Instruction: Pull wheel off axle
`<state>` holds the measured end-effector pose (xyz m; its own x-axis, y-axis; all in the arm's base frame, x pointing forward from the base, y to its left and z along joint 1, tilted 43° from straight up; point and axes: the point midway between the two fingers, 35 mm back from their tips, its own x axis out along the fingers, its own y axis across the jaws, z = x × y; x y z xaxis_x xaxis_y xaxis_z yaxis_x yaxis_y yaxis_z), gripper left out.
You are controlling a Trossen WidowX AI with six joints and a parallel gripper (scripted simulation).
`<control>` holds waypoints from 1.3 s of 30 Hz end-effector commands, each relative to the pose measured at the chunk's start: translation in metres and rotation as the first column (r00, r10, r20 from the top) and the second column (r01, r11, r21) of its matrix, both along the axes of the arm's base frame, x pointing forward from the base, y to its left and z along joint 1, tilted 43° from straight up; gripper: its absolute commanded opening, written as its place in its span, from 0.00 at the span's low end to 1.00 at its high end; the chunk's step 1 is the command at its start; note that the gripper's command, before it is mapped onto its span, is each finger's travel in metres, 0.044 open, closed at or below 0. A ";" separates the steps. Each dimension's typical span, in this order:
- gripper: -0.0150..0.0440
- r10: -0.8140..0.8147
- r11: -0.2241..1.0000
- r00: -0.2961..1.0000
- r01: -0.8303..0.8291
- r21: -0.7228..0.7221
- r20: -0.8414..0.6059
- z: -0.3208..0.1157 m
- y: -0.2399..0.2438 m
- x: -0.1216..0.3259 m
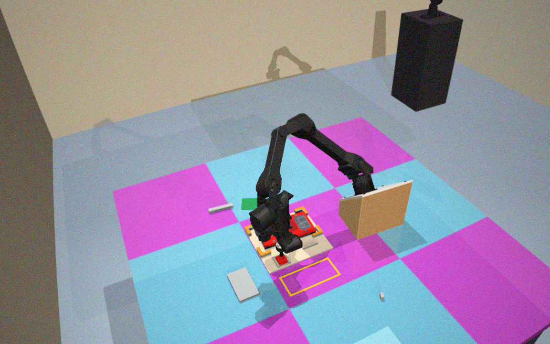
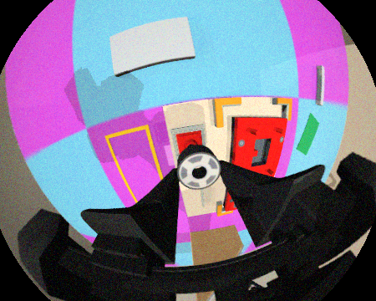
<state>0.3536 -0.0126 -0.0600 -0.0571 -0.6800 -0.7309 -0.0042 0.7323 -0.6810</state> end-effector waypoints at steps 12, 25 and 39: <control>0.25 0.010 1.000 1.000 -0.010 0.006 -0.001 0.015 0.026 -0.004; 0.25 0.012 1.000 1.000 -0.012 0.018 0.000 -0.026 0.082 -0.035; 0.25 0.006 1.000 1.000 -0.007 0.013 0.013 -0.051 0.095 -0.051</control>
